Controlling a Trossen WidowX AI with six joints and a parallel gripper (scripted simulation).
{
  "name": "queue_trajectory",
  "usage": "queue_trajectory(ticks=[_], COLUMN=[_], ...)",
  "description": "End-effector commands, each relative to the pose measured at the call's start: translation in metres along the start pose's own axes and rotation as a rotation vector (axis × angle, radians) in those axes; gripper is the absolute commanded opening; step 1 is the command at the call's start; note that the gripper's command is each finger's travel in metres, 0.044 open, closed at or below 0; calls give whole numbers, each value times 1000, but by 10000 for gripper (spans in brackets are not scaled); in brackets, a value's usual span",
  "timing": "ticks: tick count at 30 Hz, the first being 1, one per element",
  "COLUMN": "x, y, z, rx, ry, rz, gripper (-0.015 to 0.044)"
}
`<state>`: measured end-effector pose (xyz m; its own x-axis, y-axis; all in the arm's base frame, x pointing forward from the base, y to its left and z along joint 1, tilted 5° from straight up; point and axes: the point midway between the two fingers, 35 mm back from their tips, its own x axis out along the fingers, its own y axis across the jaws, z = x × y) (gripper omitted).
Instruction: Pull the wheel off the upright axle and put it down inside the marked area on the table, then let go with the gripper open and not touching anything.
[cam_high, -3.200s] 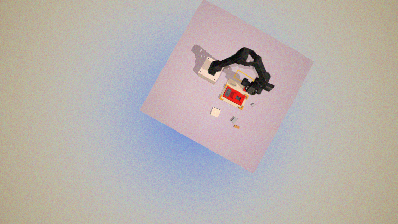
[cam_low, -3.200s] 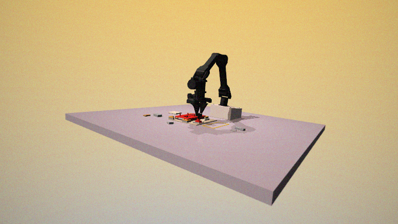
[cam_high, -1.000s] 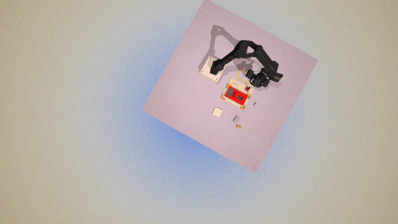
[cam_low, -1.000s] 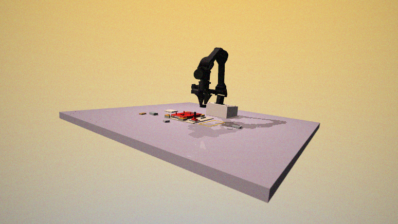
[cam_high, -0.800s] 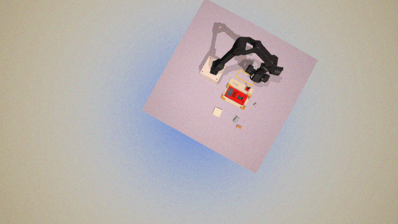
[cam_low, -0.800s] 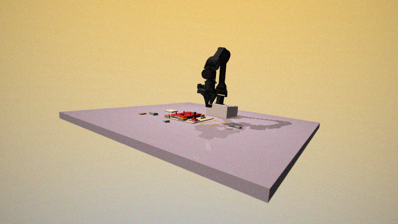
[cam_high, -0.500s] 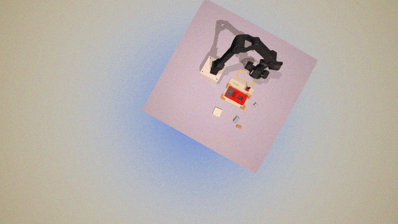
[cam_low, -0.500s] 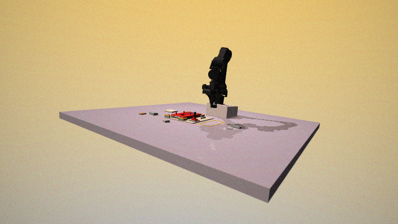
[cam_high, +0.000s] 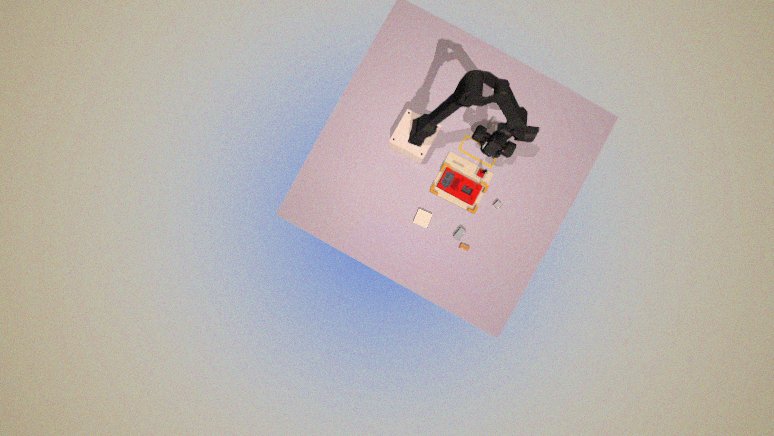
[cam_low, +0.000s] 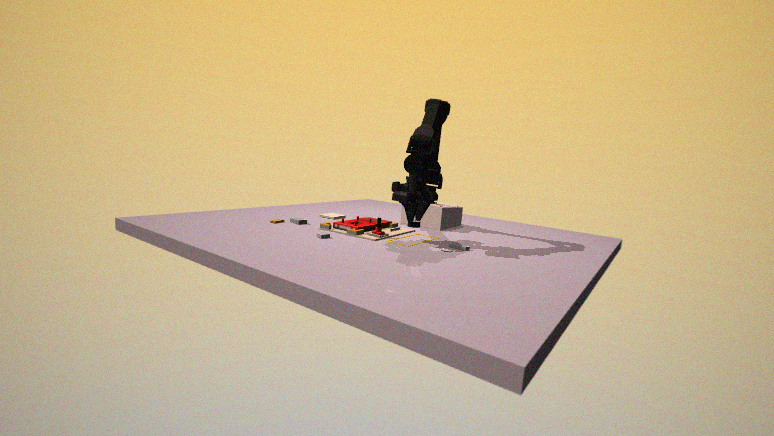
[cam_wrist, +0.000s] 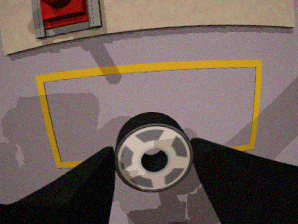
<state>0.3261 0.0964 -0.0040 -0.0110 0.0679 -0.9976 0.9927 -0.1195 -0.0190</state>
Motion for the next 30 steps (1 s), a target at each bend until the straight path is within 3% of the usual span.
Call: queue_trajectory(ticks=[1, 9, 21, 26, 30], x=[30, 47, 36, -9, -17], y=[-6, -8, -6, -5, -5], z=[1, 2, 2, 2, 2], rx=[5, 5, 1, 4, 5], ry=[-1, -1, -6, -2, -1], rz=[-18, -18, -16, -17, -17], gripper=[0, 0, 300, 300, 300])
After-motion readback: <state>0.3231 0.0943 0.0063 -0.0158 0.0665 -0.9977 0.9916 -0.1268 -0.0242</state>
